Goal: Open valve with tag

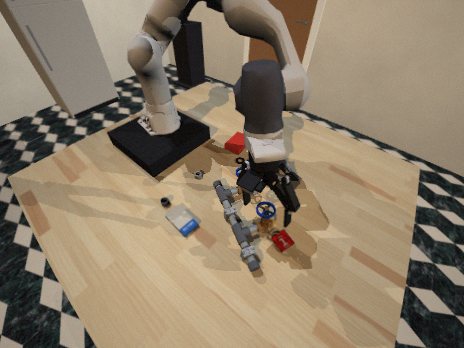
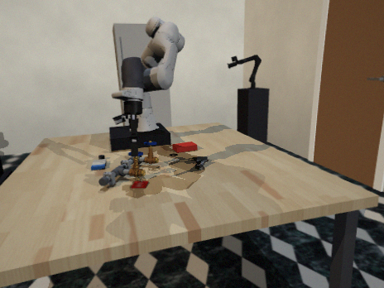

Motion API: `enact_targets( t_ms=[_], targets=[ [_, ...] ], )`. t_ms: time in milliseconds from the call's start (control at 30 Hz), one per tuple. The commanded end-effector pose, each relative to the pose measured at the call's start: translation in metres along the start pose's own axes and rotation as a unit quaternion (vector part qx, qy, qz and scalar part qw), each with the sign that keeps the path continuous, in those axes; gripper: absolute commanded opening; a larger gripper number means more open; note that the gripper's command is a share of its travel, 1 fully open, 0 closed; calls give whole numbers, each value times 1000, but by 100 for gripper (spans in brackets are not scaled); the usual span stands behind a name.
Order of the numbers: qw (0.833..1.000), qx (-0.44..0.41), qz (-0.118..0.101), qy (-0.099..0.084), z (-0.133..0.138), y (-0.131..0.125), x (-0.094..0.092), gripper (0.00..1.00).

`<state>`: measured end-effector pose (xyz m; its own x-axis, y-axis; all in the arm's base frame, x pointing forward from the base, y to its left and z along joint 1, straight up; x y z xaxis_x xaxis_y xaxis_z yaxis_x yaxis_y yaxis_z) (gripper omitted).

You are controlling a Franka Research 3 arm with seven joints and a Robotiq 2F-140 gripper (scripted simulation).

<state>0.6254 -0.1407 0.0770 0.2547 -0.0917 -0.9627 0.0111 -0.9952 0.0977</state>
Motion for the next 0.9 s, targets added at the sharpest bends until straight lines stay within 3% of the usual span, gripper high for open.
enact_targets(
  t_ms=[0,167,500,867],
  targets=[
    [990,136,6,-29,0,-5,2,100],
    [985,170,8,-35,0,-5,2,100],
    [952,300,12,-65,-3,-5,2,100],
    [951,301,12,-65,-3,-5,2,100]
  ],
)
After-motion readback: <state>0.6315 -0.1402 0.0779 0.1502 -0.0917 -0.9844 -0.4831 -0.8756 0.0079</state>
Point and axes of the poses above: the point where the finger pads meet when closed, its own x axis out along the fingers, its own z axis across the jaws, y = z × x, the point moved 4 cm from there along -x, back along the fingers, and after that the axes turned 8 degrees about -x, right-handed, at the moved point
